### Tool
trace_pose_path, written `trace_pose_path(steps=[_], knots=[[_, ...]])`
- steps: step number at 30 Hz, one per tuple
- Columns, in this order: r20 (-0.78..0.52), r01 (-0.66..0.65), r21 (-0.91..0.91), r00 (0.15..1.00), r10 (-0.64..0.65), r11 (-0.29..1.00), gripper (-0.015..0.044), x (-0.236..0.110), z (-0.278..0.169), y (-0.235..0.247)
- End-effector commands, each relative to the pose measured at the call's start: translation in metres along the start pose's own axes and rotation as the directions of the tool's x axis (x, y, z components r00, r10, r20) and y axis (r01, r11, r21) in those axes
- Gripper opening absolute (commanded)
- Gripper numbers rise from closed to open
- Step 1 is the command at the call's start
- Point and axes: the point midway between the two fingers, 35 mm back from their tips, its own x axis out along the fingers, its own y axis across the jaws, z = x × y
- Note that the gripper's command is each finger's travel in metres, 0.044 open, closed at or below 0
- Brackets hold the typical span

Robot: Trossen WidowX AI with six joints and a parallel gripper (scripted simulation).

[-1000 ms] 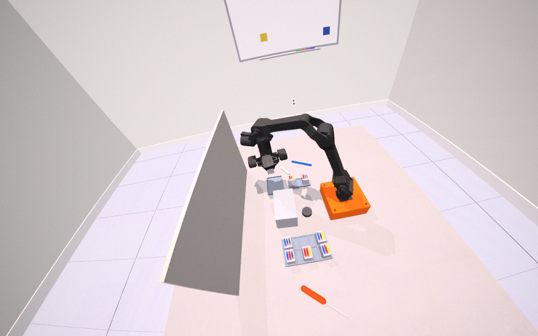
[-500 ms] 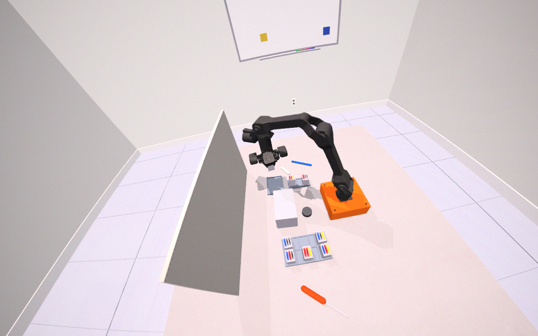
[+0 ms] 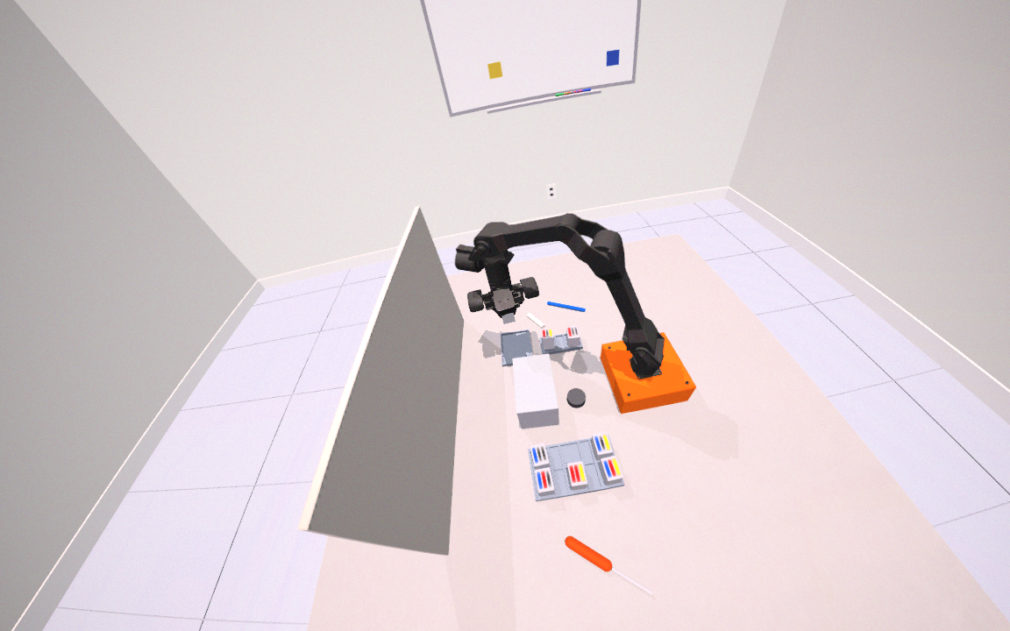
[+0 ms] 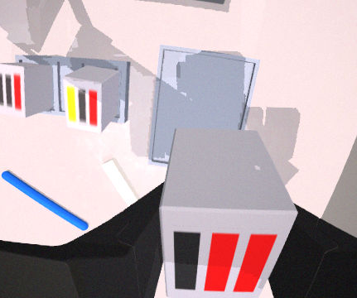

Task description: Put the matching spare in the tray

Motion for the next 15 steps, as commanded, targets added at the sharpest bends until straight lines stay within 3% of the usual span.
trace_pose_path(steps=[1, 15], knots=[[0.005, 0.001, -0.006, 1.0, -0.001, 1.0, 0.0, 0.005, 0.0, 0.0], [0.005, 0.001, -0.006, 1.0, -0.001, 1.0, 0.0, 0.018, -0.001, -0.002]])
